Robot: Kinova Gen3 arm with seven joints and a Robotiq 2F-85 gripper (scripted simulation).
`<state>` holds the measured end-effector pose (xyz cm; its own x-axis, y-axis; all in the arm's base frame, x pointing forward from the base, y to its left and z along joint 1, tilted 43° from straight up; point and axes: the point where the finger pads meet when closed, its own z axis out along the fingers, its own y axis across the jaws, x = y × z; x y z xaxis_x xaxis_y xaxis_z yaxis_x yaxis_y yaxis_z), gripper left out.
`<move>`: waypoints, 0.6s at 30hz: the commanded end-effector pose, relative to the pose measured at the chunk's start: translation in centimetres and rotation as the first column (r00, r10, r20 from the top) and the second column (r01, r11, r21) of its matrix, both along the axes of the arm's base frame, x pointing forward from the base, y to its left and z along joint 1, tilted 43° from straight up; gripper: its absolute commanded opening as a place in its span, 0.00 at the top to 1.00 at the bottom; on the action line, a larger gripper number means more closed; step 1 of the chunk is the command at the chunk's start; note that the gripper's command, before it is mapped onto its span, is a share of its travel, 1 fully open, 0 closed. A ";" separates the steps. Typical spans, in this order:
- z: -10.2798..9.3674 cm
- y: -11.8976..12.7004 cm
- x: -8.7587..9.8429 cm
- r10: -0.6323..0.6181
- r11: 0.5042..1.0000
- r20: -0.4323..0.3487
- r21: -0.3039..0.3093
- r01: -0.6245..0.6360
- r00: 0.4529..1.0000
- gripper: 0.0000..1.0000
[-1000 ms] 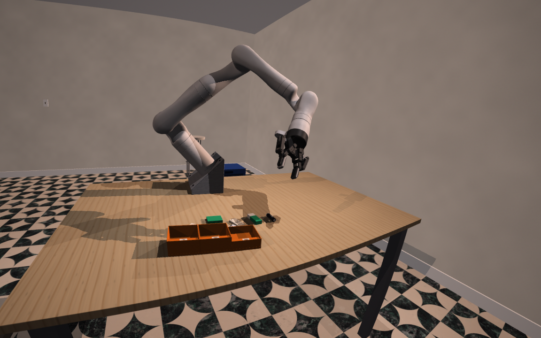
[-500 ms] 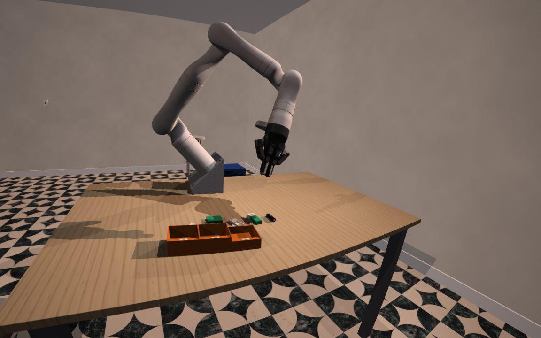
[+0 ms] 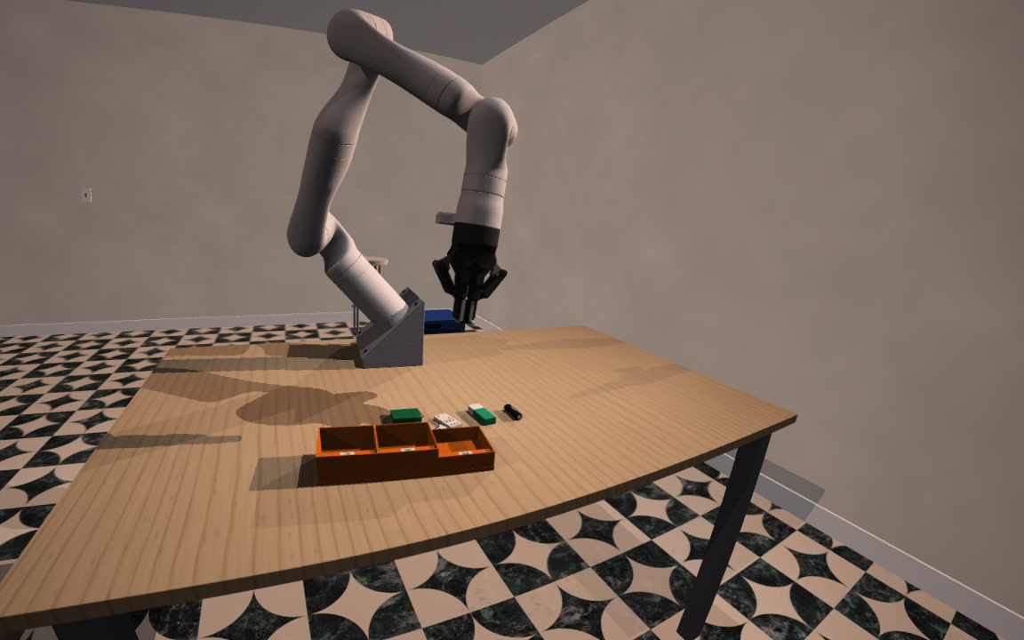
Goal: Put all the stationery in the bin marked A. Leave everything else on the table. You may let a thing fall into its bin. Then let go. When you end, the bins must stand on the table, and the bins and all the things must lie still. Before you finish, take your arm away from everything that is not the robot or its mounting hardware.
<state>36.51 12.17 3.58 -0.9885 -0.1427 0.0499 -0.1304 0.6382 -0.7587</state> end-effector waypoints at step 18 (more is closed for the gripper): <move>2.8 -1.1 -0.9 -0.056 0.992 -0.020 0.109 0.058 0.998 0.91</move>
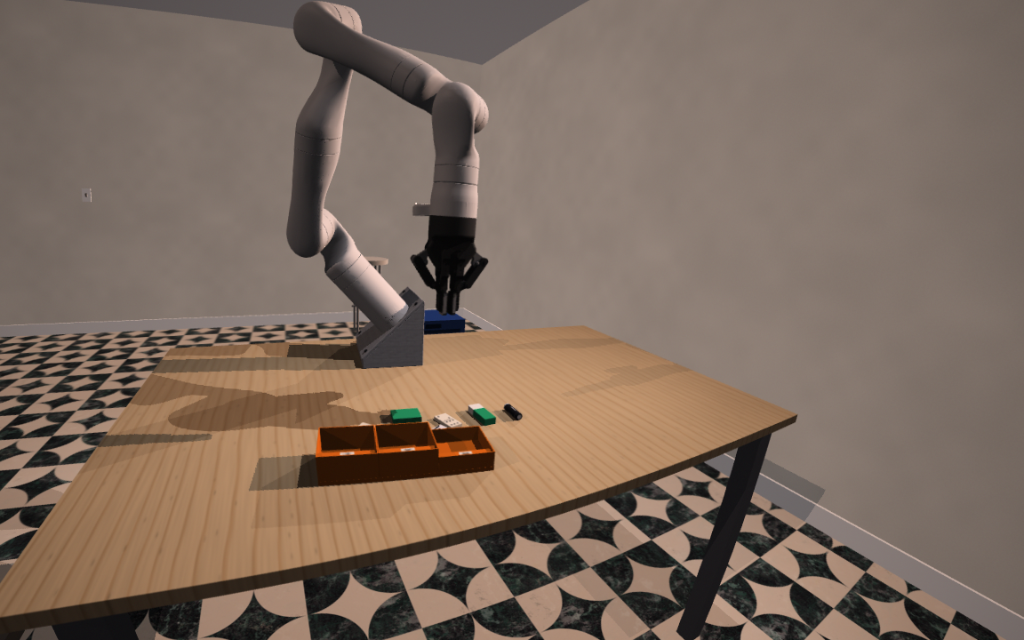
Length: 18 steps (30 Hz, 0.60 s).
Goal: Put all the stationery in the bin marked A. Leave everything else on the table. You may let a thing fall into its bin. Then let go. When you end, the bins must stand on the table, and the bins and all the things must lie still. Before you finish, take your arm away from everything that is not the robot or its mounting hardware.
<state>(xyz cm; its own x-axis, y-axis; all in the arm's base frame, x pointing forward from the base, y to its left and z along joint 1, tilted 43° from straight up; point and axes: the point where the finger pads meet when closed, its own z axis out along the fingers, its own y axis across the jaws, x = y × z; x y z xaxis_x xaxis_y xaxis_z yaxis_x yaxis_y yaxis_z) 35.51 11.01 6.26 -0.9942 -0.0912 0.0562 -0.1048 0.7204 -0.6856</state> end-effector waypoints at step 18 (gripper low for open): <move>1.8 -11.8 5.9 0.512 0.844 -0.477 0.126 -0.521 0.714 0.91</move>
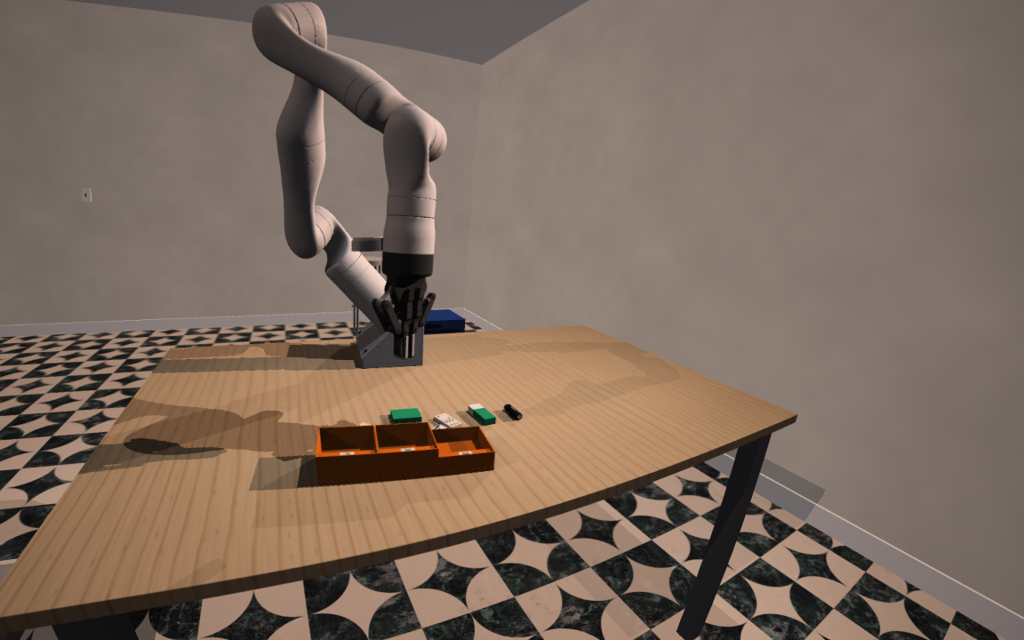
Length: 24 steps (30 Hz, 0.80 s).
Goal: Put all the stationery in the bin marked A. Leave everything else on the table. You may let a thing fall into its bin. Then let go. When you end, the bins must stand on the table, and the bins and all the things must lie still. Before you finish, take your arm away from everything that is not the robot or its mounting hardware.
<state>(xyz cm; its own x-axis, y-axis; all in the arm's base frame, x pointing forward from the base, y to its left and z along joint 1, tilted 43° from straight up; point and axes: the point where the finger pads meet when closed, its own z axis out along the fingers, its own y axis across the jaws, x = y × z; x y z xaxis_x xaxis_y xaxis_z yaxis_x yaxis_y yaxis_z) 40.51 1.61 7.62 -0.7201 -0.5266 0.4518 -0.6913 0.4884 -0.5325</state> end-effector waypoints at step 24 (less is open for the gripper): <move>1.5 -11.1 4.7 0.599 0.751 -0.622 0.217 -0.624 0.504 0.91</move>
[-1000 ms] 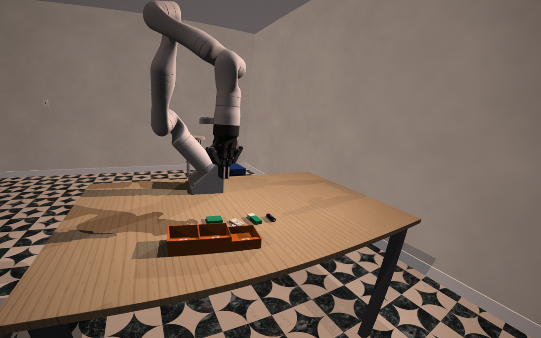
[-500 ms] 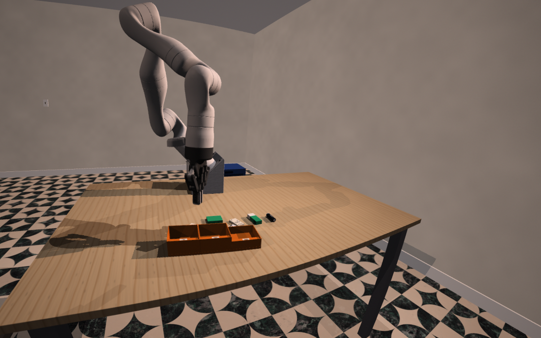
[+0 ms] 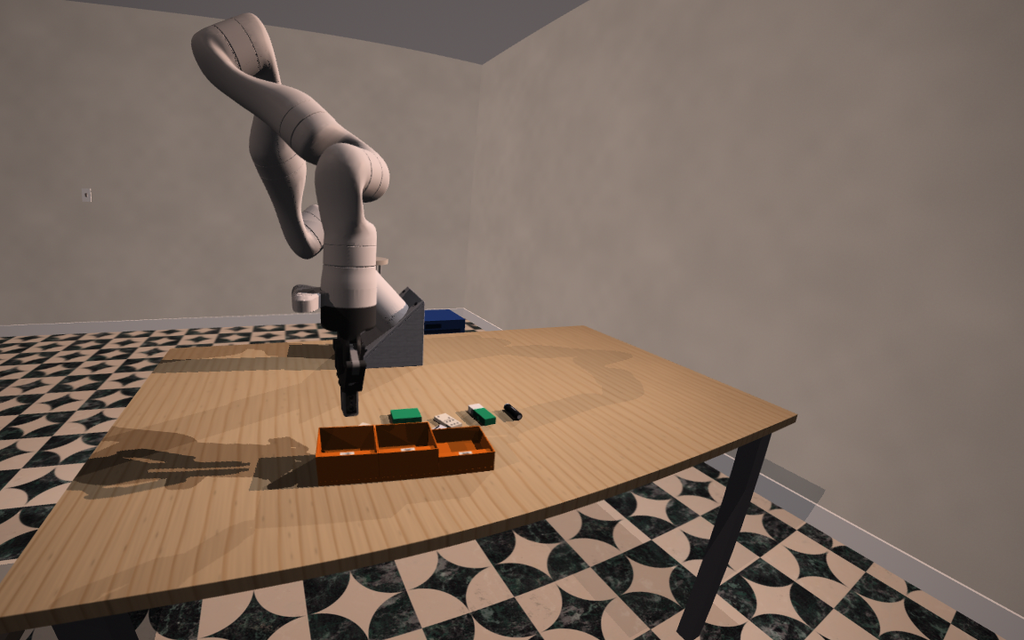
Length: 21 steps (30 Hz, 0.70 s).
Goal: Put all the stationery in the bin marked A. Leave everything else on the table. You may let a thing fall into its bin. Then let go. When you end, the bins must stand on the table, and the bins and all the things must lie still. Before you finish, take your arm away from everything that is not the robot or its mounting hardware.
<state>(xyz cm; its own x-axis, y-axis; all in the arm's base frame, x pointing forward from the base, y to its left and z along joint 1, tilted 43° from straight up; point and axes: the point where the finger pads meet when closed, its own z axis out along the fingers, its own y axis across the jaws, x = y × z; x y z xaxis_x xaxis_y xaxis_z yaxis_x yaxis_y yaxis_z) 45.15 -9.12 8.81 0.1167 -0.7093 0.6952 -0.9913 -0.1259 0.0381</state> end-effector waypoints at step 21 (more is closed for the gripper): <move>0.3 -0.5 0.2 0.588 0.764 -0.610 0.201 -0.614 0.531 0.91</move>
<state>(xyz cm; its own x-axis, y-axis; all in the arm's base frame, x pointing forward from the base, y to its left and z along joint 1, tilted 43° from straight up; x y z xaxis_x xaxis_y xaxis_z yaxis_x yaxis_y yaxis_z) 45.09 -9.23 8.70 0.8488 -0.3525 0.3940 -0.5263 -0.6349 0.5656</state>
